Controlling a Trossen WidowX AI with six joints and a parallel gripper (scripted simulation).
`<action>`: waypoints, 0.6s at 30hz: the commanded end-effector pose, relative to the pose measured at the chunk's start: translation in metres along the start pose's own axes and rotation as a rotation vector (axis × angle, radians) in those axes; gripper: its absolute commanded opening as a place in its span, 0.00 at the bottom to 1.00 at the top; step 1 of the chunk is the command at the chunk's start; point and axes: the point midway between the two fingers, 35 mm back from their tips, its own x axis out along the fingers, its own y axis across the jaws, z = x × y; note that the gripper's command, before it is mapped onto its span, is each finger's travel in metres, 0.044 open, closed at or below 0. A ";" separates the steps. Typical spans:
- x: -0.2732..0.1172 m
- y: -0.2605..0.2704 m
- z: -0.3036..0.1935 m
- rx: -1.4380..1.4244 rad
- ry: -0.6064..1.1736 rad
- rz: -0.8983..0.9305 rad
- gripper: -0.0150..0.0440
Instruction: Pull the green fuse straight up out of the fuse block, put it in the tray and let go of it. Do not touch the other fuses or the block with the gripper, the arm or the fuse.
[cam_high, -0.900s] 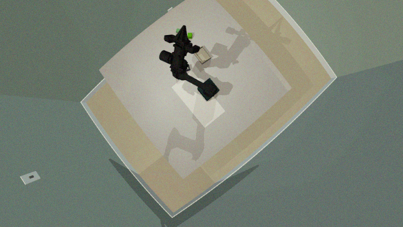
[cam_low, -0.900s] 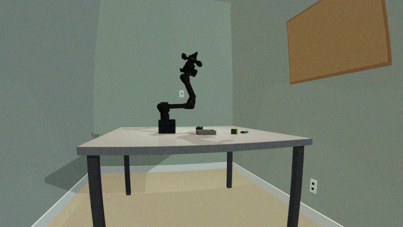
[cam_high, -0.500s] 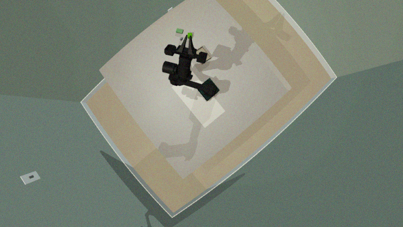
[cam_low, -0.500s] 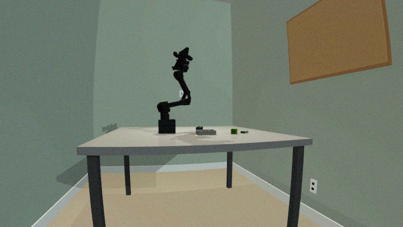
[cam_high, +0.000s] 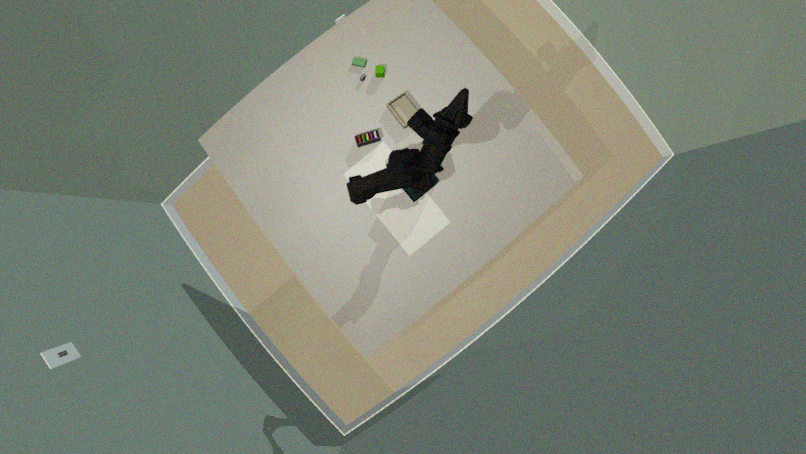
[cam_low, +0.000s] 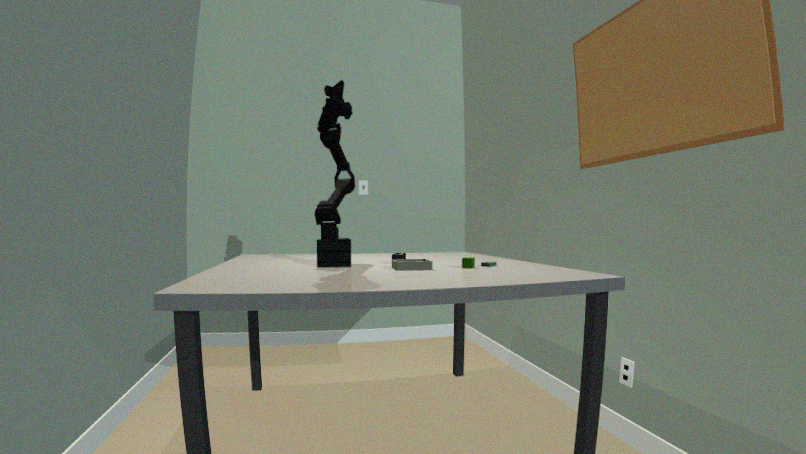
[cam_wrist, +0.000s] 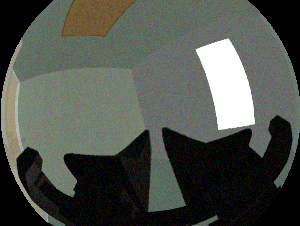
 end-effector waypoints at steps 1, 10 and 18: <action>0.019 0.049 -0.019 0.328 -0.007 0.115 0.36; 0.050 0.159 0.003 0.901 -0.012 0.425 0.36; 0.049 0.250 0.080 1.283 0.010 0.797 0.36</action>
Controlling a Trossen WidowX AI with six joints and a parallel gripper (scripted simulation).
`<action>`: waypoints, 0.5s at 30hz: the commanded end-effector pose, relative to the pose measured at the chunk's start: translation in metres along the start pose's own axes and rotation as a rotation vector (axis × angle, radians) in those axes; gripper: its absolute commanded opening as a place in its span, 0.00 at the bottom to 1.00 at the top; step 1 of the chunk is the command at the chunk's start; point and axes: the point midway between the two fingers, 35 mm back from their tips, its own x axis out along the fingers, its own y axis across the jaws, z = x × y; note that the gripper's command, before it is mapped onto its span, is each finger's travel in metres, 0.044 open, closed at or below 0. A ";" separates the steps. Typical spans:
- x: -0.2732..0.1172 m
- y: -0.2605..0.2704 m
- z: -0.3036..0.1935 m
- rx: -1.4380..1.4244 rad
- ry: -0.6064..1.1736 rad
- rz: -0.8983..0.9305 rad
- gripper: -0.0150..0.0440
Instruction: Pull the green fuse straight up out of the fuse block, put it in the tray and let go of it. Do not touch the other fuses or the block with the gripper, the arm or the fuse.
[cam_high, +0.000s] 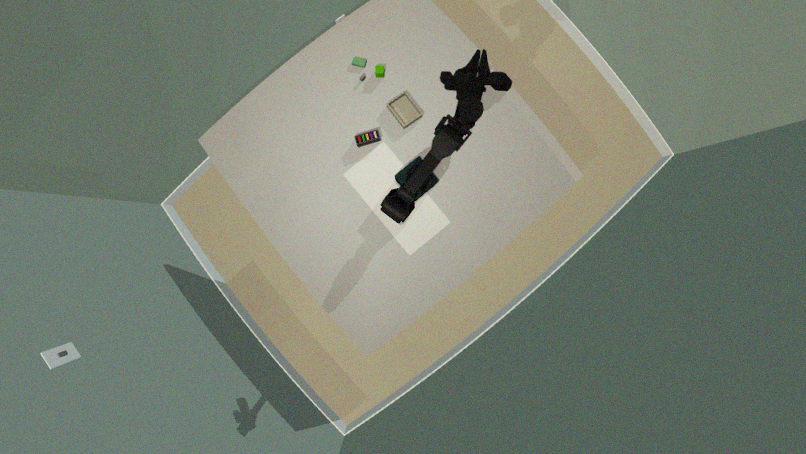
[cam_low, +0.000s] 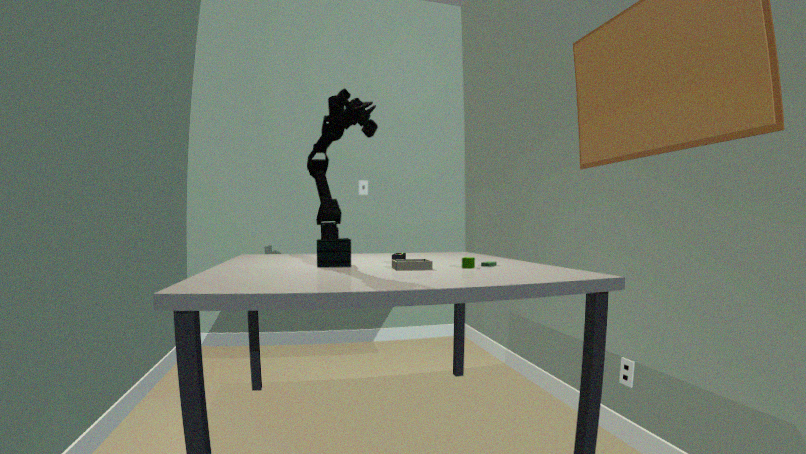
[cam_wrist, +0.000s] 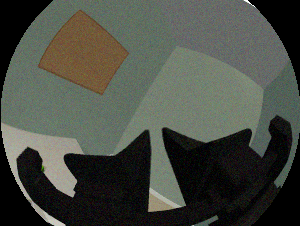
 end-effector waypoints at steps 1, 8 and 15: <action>0.030 0.059 -0.020 0.202 0.074 0.186 0.36; 0.049 0.172 -0.040 0.453 0.261 0.477 0.36; 0.031 0.289 -0.053 0.587 0.524 0.732 0.36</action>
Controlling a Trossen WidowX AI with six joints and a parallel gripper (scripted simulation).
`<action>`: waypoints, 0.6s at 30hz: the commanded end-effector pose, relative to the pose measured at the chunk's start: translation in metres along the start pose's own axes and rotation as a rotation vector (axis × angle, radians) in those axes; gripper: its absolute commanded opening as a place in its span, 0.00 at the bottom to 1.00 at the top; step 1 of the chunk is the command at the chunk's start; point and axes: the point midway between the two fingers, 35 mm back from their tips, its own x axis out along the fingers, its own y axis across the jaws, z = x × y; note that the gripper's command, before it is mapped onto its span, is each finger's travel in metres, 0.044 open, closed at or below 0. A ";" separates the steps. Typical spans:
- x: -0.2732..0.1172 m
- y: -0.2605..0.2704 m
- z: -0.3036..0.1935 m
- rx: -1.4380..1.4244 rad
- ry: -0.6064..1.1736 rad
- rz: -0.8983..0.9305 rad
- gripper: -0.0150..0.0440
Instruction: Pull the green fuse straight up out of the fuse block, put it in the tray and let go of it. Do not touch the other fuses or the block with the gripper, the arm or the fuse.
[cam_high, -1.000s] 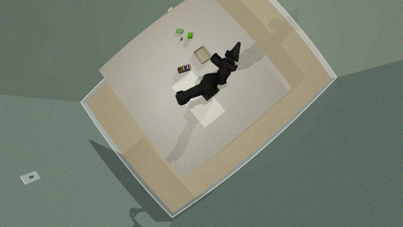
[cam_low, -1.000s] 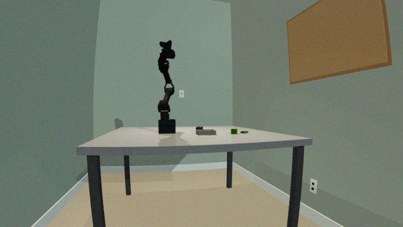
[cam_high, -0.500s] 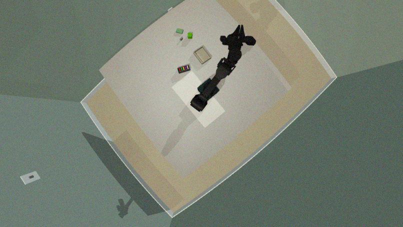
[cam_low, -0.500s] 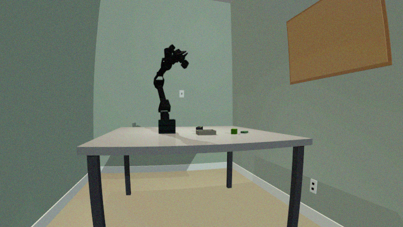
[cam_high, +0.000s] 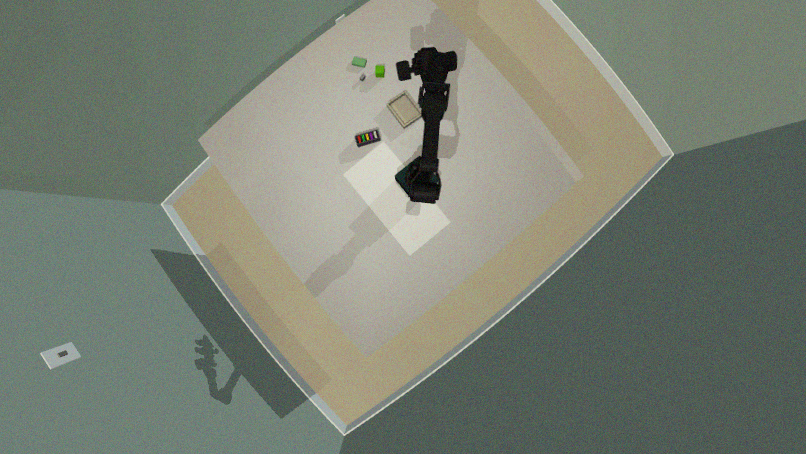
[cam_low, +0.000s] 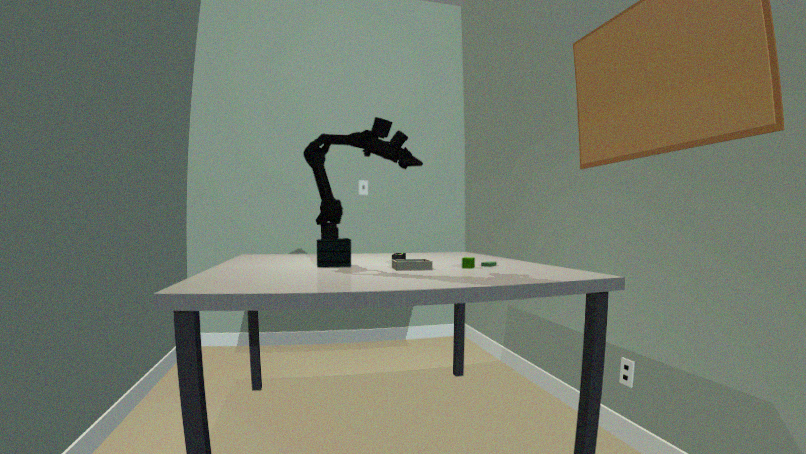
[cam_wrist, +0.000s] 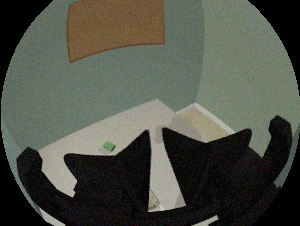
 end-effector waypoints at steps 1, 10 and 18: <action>0.032 0.054 -0.043 0.089 0.189 0.117 0.36; 0.052 0.169 -0.139 0.146 0.612 0.247 0.36; 0.023 0.250 -0.235 0.073 0.995 0.215 0.36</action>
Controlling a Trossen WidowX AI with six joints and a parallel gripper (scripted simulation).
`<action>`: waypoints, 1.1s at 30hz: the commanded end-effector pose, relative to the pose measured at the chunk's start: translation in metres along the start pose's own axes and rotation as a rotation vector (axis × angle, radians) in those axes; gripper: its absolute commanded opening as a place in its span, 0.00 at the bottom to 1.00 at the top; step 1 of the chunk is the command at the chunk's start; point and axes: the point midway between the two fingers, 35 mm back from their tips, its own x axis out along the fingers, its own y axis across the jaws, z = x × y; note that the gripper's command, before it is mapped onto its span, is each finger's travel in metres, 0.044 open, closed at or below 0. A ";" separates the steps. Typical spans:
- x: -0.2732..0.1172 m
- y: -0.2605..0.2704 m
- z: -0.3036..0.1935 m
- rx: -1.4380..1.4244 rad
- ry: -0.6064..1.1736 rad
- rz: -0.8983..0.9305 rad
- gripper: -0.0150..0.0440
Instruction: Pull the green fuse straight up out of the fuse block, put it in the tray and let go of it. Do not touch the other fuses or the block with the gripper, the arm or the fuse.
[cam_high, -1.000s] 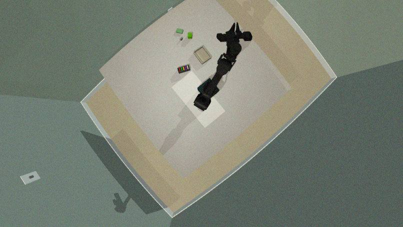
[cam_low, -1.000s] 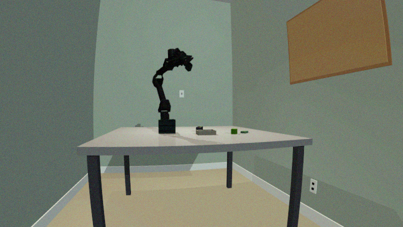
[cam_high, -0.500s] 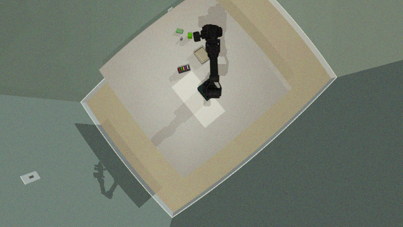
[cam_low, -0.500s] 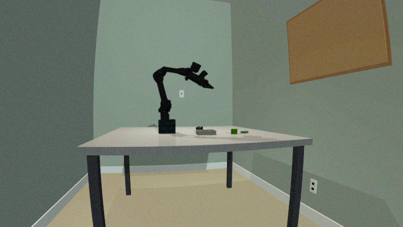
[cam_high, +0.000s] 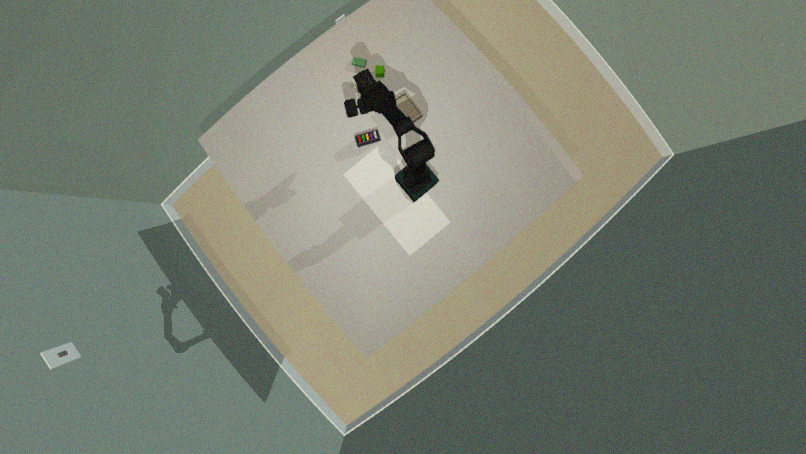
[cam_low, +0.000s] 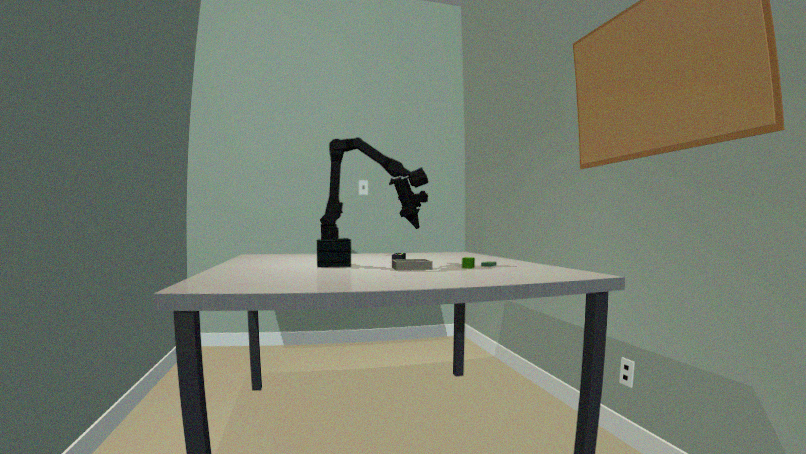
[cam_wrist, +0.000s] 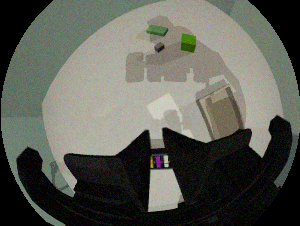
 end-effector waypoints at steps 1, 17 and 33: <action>0.033 0.026 -0.053 -0.006 0.199 -0.082 0.36; 0.055 0.042 -0.096 -0.022 0.332 -0.186 0.36; 0.070 0.041 -0.101 -0.022 0.332 -0.186 0.36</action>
